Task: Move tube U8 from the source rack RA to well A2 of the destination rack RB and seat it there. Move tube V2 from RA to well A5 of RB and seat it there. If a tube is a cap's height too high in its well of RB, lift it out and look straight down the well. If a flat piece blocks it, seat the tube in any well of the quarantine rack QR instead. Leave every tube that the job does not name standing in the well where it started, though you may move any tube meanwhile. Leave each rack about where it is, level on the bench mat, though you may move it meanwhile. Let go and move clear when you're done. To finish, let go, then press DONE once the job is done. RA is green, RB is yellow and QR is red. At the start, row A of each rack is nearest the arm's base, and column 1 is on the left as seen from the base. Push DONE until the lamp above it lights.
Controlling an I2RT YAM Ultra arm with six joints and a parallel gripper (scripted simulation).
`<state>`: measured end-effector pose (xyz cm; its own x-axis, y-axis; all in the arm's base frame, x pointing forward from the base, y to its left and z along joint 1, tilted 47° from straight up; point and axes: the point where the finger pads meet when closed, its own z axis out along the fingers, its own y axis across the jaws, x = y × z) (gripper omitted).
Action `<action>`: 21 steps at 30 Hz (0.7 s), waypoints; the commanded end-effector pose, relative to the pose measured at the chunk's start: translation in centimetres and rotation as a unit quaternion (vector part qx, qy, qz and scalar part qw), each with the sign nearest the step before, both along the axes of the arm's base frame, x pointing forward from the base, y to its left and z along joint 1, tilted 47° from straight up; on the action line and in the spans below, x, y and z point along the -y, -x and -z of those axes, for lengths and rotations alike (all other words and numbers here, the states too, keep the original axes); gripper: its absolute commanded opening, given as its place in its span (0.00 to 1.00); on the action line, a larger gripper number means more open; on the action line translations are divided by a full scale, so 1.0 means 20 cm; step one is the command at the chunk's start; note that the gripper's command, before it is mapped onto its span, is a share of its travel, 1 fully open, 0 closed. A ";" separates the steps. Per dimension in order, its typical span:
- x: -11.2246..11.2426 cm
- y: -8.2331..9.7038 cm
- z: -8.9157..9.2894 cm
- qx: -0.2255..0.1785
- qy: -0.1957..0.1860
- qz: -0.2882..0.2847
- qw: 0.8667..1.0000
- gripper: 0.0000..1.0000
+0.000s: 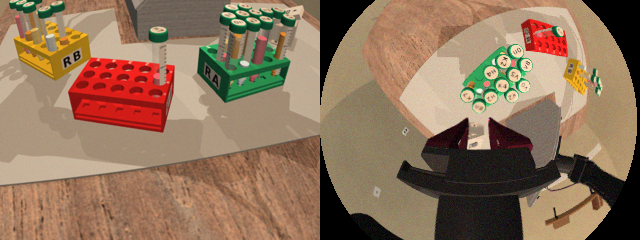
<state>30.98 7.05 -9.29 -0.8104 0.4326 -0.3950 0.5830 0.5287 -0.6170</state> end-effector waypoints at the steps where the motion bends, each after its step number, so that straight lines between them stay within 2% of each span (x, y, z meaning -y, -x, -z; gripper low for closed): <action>1: 0.05 0.02 0.05 -0.008 0.010 -0.011 1.000 0.30; 7: 0.06 0.02 0.08 -0.006 0.009 -0.020 1.000 0.30; 21: 0.07 0.00 0.04 0.008 0.001 -0.018 1.000 0.30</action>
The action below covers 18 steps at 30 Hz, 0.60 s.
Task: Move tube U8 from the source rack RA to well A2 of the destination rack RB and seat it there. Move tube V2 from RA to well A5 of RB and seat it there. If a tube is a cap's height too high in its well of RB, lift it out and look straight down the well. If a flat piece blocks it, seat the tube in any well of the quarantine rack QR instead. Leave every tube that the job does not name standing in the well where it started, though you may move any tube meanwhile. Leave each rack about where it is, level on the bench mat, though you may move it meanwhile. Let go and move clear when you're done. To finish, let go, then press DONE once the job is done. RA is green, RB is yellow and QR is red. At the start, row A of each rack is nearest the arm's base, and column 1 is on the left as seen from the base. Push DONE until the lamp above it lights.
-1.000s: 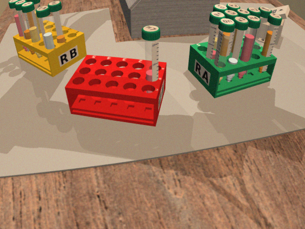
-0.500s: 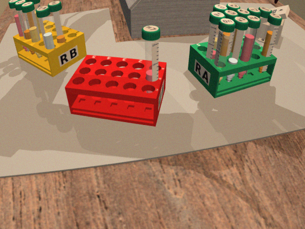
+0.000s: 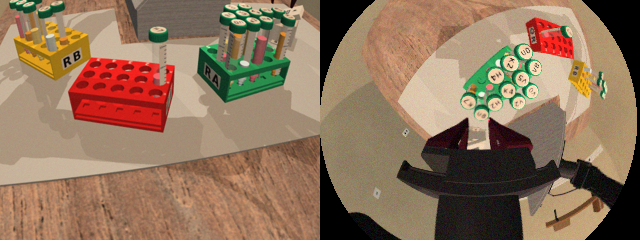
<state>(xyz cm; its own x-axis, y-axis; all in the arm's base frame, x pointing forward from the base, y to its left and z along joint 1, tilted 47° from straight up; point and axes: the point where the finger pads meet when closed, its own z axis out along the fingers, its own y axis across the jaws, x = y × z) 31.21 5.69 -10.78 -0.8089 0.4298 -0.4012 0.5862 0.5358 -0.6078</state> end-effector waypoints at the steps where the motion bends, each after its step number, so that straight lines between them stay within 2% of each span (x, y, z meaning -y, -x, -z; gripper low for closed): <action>1: 0.01 0.01 -0.03 0.003 0.004 -0.014 1.000 0.30; 18: 0.03 0.02 0.00 -0.002 0.007 -0.014 1.000 0.30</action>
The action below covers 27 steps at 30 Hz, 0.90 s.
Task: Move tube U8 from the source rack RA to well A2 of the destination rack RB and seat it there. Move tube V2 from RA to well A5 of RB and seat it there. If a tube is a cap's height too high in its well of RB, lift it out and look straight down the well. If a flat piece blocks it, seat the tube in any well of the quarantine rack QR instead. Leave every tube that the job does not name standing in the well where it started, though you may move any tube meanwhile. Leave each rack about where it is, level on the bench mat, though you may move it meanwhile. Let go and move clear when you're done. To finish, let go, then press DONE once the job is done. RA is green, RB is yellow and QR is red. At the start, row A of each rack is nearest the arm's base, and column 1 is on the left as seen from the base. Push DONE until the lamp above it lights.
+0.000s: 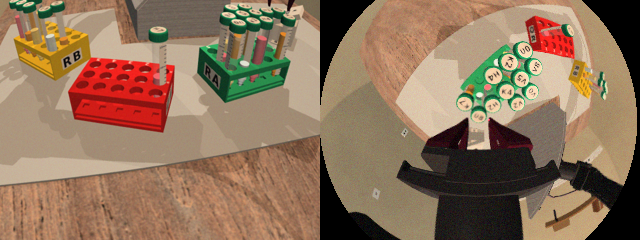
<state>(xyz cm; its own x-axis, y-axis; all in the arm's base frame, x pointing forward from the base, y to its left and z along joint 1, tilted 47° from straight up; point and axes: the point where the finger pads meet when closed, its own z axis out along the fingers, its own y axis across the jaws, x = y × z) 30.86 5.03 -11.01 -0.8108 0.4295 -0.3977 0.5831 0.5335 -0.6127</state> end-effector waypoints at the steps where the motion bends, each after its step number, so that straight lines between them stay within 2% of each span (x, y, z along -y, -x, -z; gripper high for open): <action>1: 0.00 0.01 -0.01 0.000 0.006 -0.016 1.000 0.30; 17: 0.04 0.03 0.04 -0.010 0.011 -0.013 1.000 0.30; 27: 0.05 0.02 0.03 -0.004 0.008 -0.012 1.000 0.30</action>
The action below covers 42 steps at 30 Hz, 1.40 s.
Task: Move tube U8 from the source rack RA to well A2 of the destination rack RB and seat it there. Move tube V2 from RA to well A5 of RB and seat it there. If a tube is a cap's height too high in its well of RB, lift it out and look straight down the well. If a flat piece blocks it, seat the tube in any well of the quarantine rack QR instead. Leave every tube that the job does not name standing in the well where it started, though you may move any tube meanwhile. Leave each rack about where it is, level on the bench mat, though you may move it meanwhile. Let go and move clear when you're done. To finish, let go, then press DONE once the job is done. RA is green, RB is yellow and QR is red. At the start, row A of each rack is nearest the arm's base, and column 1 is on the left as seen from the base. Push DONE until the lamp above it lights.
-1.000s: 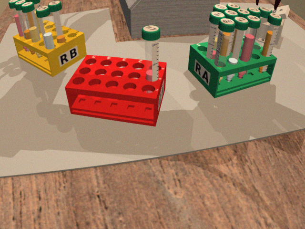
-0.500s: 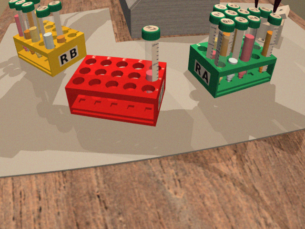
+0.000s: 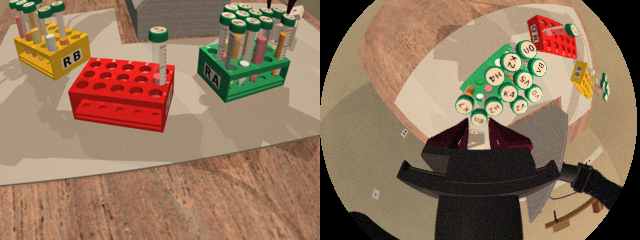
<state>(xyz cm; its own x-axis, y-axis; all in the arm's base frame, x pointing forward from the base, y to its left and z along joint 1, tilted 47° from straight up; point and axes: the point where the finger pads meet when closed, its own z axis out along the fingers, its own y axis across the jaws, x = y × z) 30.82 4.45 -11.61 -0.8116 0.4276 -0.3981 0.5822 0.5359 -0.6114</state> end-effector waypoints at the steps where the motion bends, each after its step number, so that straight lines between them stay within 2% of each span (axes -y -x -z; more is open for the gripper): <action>1: 0.02 0.02 0.00 -0.005 0.009 -0.011 1.000 0.30; 7: 0.01 0.02 0.00 -0.005 0.009 -0.016 1.000 0.30; 8: 0.01 0.03 -0.01 -0.008 0.011 -0.016 1.000 0.00; 38: 0.01 0.04 -0.02 -0.010 0.013 -0.015 1.000 0.00; 40: 0.00 0.02 -0.04 -0.002 0.010 -0.012 1.000 0.00; 42: -0.04 -0.02 -0.06 0.012 0.003 -0.012 1.000 0.00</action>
<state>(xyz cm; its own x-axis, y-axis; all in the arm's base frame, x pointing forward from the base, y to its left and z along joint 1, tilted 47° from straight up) 30.87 4.30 -11.74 -0.8117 0.4254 -0.4002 0.5824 0.5375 -0.6098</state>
